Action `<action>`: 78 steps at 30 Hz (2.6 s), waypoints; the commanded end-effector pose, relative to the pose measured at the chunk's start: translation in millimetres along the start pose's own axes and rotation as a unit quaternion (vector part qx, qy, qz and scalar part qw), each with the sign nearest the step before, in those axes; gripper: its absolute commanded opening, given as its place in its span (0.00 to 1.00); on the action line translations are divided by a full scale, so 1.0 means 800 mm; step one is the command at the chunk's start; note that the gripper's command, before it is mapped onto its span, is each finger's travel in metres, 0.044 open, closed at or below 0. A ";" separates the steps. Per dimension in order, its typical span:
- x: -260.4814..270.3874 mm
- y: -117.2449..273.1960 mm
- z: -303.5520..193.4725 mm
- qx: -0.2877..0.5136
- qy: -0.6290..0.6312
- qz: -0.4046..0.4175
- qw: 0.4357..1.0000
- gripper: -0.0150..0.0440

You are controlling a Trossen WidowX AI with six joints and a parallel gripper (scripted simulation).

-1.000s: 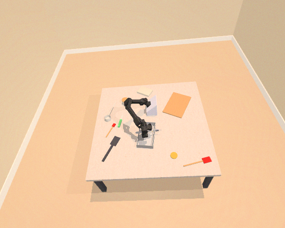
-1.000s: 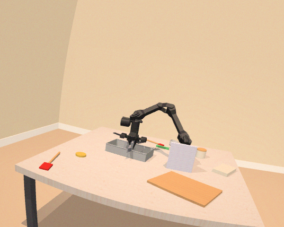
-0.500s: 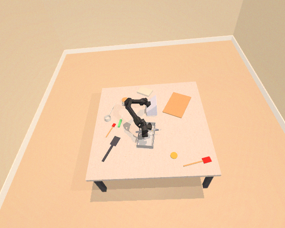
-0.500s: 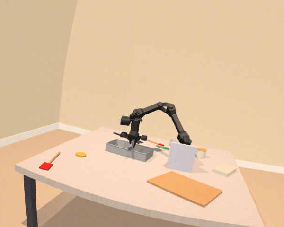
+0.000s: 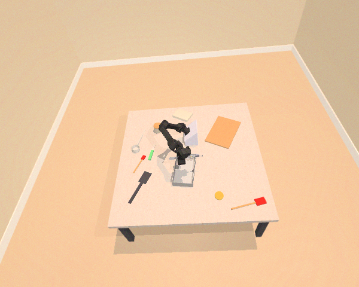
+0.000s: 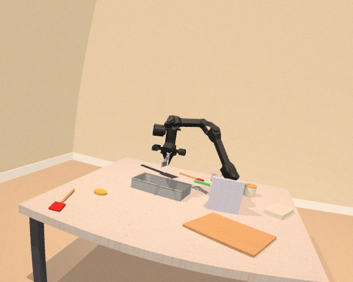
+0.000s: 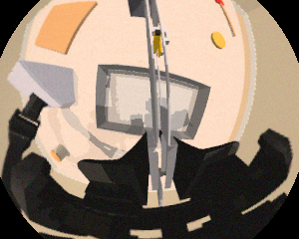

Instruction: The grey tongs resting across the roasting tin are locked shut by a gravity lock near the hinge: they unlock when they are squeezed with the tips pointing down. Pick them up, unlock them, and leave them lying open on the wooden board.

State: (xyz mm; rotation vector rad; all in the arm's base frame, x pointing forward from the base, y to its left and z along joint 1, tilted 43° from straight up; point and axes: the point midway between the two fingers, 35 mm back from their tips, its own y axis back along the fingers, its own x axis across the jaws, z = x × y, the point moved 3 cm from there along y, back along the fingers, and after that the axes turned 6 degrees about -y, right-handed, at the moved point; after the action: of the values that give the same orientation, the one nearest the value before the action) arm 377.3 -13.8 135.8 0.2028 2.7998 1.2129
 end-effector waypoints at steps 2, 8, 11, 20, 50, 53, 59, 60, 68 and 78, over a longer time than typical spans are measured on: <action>0.000 -0.001 0.001 0.000 0.001 0.001 1.000 0.00; -0.002 0.005 0.042 -0.008 0.025 -0.002 1.000 0.00; -0.001 0.009 0.076 -0.014 0.046 -0.004 0.999 0.00; 0.015 0.019 0.172 -0.023 0.101 -0.007 0.995 0.00; 0.142 0.015 0.401 -0.016 0.249 -0.004 0.968 0.00; 0.156 0.019 0.411 -0.019 0.258 -0.006 0.966 0.00; 0.203 0.030 0.442 -0.027 0.292 -0.009 0.956 0.00; 0.212 0.032 0.447 -0.028 0.298 -0.010 0.954 0.00; 0.283 0.041 0.481 -0.035 0.343 -0.011 0.939 0.00; 0.378 0.044 0.510 -0.036 0.400 -0.010 0.916 0.00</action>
State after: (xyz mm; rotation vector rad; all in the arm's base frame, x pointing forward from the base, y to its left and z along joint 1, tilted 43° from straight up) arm 151.5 340.5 -121.7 -0.4141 3.3704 1.6539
